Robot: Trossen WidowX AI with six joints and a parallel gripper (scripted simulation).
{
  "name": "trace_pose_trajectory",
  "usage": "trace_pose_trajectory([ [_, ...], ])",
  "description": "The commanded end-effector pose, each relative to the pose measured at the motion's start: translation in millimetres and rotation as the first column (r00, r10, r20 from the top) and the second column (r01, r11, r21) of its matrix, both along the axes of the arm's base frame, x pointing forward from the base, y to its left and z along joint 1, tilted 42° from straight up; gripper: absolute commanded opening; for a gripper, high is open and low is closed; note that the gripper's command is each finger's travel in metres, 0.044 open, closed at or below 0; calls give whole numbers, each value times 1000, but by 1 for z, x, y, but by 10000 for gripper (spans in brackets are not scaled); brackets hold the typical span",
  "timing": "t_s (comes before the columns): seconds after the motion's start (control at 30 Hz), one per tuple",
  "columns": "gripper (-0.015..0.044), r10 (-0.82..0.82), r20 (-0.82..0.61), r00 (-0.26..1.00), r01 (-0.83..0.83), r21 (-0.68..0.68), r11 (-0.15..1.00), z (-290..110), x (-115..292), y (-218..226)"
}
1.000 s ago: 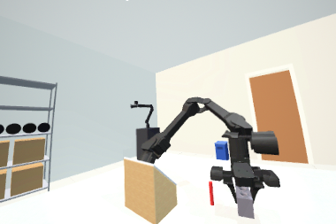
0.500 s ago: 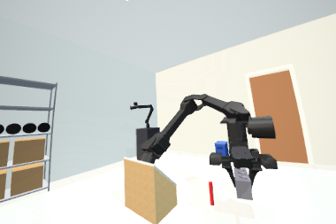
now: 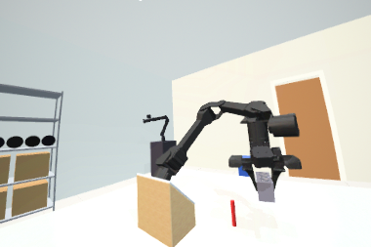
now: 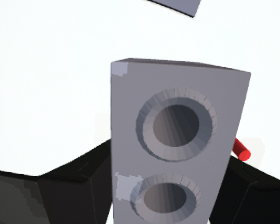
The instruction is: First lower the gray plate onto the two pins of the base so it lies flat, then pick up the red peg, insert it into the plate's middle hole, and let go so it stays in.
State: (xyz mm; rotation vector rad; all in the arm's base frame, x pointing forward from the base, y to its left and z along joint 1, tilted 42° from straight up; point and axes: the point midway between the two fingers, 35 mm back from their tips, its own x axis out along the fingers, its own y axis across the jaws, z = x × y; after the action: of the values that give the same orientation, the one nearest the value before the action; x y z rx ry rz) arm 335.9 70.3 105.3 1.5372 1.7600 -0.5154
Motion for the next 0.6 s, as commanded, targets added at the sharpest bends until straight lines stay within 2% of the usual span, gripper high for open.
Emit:
trace_pose_trajectory([
  [0.0,0,1,5,1000,-1,-3,1000,2,1,-4],
  [0.57,0,-57,-46,997,56,-11,998,-46,14,-24],
])
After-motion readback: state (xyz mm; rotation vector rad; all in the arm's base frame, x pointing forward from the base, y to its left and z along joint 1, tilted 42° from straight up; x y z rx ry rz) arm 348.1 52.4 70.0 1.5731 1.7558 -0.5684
